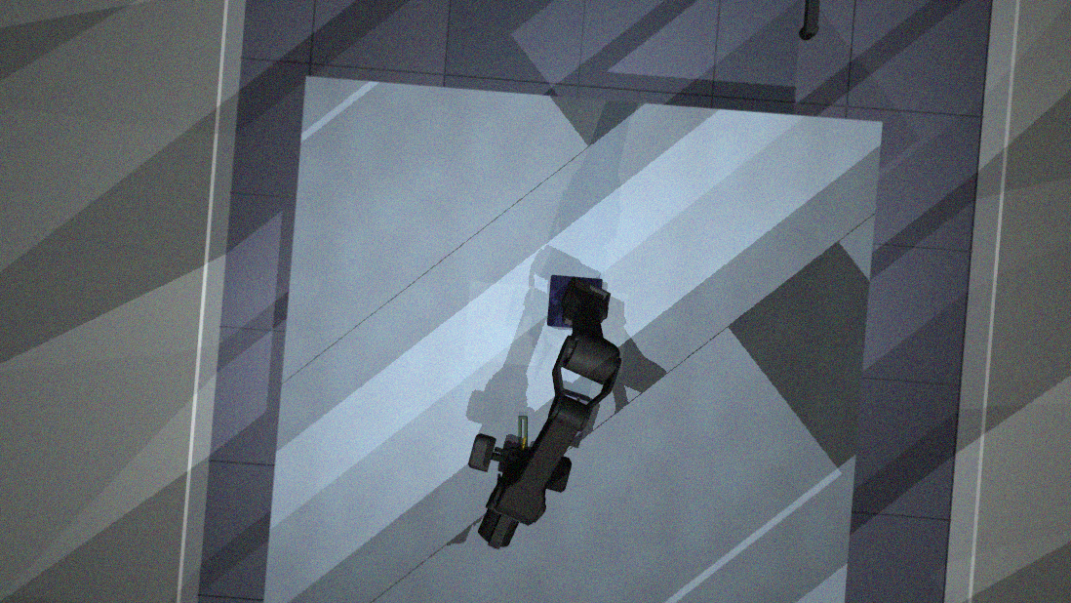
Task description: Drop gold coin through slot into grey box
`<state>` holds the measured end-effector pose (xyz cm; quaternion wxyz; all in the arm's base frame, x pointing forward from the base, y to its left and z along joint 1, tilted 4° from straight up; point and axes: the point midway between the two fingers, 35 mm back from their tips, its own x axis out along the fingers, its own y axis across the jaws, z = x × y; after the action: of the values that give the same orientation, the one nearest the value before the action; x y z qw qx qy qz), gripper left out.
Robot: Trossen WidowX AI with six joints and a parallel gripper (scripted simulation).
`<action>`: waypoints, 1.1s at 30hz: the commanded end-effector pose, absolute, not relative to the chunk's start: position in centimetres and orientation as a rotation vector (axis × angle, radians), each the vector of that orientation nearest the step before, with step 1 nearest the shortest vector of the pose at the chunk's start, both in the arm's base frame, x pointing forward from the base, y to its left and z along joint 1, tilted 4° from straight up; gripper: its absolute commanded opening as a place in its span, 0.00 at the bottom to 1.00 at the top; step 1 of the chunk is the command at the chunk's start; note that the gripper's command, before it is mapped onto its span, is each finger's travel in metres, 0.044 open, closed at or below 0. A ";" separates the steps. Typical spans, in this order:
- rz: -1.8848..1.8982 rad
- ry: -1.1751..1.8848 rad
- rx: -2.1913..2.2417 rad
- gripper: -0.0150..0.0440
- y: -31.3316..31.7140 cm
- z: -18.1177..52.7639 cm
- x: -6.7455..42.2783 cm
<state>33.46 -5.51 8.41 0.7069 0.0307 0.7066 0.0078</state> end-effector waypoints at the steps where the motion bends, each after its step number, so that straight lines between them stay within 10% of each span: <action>1: -0.010 1.568 0.098 0.25 -5.5 8.5 33.7; 33: -0.007 1.571 0.102 0.25 0.8 9.1 29.3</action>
<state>30.05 0.16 8.96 0.7046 0.0426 0.7083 -0.0038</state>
